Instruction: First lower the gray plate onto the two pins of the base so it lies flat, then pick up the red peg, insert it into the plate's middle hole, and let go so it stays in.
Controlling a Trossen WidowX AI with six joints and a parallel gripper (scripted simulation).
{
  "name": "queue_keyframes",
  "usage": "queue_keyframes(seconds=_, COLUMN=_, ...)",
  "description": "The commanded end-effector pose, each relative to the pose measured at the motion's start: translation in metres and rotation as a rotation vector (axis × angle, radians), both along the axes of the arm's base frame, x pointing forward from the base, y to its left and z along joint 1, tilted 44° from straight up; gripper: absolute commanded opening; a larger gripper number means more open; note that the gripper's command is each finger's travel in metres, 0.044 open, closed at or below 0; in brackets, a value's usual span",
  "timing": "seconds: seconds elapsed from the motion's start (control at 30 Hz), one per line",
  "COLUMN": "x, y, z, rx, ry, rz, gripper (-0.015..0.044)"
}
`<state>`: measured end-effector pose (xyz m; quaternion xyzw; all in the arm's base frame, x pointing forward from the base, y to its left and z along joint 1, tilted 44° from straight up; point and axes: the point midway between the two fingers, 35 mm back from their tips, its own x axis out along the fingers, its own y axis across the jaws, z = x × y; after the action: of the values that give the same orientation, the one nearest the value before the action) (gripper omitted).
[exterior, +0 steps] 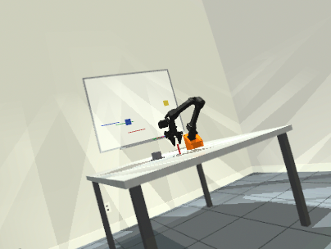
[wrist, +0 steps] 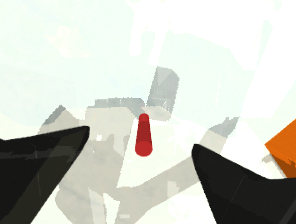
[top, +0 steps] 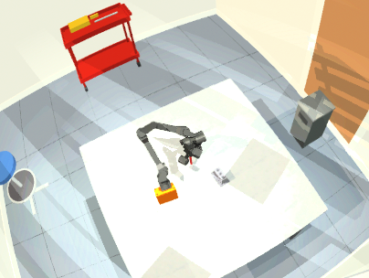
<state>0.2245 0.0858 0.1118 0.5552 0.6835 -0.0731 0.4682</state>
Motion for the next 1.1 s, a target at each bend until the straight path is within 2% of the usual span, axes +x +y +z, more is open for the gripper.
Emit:
queue_keyframes(seconds=0.0, x=-0.001, y=0.005, z=-0.006, rx=0.005, ry=0.008, rz=-0.003, gripper=0.0440)
queue_keyframes(seconds=0.5, x=-0.002, y=0.021, z=-0.021, rx=0.010, ry=0.008, rz=-0.003, gripper=0.0440)
queue_keyframes(seconds=1.03, x=-0.002, y=0.021, z=-0.021, rx=0.010, ry=0.008, rz=-0.003, gripper=0.0020)
queue_keyframes(seconds=1.07, x=-0.002, y=0.021, z=-0.021, rx=0.010, ry=0.008, rz=-0.003, gripper=0.0013)
